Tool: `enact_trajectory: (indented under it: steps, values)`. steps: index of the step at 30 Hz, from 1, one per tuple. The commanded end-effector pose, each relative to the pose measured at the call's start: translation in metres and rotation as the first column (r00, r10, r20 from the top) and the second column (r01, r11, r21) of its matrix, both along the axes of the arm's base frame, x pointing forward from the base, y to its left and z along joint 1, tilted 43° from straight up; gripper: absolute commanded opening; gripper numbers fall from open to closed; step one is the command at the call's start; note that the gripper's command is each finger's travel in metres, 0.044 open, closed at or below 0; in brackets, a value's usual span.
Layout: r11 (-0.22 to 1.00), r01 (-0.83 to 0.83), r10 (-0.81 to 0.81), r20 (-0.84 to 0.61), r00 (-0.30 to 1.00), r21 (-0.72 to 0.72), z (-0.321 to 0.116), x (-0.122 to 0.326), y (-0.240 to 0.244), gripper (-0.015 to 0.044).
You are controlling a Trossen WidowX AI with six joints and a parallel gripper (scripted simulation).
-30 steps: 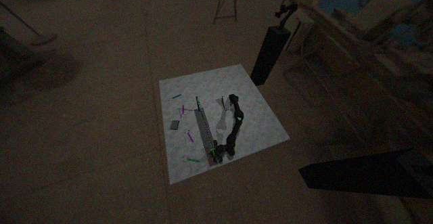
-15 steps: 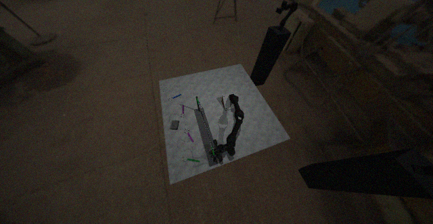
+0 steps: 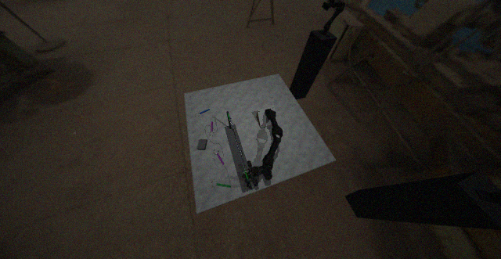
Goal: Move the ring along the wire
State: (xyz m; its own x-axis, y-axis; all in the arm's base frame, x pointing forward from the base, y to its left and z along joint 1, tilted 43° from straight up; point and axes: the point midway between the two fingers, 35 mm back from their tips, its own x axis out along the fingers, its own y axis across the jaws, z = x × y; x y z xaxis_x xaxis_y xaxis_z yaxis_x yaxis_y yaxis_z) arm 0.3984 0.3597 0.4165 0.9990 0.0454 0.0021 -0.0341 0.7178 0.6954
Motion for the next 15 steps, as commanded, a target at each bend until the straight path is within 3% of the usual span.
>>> enact_trajectory:
  steps: [1, 15]
  values:
    - [0.999, -0.046, 0.046, -0.043, 0.998, 0.005, 0.000, -0.009, -0.004, -0.0150]
    - [0.975, -0.221, 0.218, -0.227, 0.949, 0.014, -0.006, -0.040, -0.021, -0.0150]
